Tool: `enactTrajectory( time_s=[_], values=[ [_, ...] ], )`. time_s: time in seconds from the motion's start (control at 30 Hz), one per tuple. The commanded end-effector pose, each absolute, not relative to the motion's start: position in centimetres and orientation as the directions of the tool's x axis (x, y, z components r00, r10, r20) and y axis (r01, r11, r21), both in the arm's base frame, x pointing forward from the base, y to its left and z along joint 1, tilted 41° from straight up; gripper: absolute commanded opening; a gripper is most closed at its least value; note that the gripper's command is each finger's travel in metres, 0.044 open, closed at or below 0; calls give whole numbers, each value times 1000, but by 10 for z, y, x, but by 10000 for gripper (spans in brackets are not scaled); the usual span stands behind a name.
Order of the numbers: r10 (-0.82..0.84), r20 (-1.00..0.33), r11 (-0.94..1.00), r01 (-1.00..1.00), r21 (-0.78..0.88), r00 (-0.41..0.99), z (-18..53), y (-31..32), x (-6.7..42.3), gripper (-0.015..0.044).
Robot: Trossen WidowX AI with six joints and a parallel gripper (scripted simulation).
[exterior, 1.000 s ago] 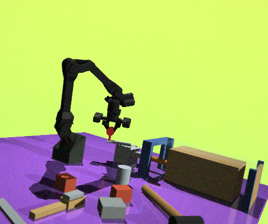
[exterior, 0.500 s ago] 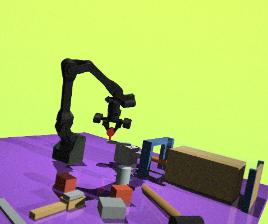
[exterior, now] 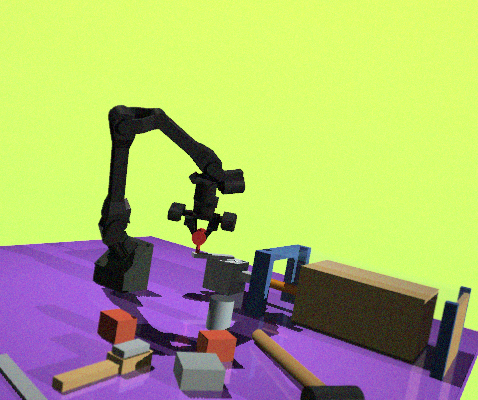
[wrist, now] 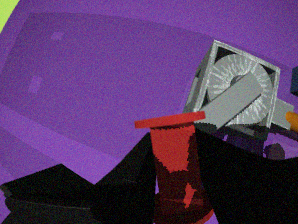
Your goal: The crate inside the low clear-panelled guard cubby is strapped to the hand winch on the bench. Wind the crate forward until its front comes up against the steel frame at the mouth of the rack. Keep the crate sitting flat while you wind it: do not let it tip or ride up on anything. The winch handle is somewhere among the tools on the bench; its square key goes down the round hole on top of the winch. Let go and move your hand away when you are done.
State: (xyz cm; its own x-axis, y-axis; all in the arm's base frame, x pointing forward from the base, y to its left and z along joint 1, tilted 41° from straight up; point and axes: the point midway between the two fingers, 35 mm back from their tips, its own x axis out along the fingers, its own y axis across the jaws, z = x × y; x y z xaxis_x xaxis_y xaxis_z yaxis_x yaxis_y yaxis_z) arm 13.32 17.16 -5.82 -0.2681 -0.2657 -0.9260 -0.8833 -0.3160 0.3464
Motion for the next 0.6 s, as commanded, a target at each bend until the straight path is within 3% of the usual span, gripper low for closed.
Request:
enactTrajectory(
  time_s=[0.0, 0.57],
  values=[
    [-288, -927, -307, -894, 326, -239, -56, 162, 148, 0],
    [-289, -927, -307, -895, 325, -238, -53, 156, 169, 0]
  ],
)
